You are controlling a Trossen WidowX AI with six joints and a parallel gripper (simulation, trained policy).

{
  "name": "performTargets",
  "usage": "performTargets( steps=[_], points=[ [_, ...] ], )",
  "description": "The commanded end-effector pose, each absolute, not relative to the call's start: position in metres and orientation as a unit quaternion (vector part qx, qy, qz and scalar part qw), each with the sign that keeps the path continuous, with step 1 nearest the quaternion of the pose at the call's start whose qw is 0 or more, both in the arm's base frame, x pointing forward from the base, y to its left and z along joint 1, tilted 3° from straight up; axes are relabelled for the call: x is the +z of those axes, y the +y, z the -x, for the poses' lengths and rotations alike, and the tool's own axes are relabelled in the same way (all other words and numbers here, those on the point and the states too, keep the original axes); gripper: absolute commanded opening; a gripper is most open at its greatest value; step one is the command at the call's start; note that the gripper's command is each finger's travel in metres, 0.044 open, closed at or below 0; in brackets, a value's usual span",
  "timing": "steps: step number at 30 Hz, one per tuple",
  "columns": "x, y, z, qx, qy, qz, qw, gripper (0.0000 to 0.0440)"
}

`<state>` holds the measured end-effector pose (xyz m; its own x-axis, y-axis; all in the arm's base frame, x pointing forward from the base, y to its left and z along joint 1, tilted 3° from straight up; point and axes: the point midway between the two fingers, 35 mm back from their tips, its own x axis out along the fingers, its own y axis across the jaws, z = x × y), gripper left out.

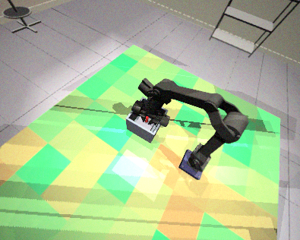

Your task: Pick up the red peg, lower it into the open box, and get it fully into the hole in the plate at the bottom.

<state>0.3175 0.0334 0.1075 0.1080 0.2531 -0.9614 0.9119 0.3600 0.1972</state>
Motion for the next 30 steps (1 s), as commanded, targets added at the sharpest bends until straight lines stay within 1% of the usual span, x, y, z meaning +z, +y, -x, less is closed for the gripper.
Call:
performTargets(
  steps=[1,13,22,30],
  points=[
    [0.096,0.03,-0.316,-0.301,0.618,-0.471,0.553,0.0134],
    [0.121,0.031,-0.335,-0.268,0.627,-0.492,0.541,0.0127],
    [0.148,0.033,-0.345,-0.229,0.625,-0.52,0.536,0.0142],
    [0.162,0.033,-0.354,-0.196,0.624,-0.54,0.53,0.0143]
  ],
)
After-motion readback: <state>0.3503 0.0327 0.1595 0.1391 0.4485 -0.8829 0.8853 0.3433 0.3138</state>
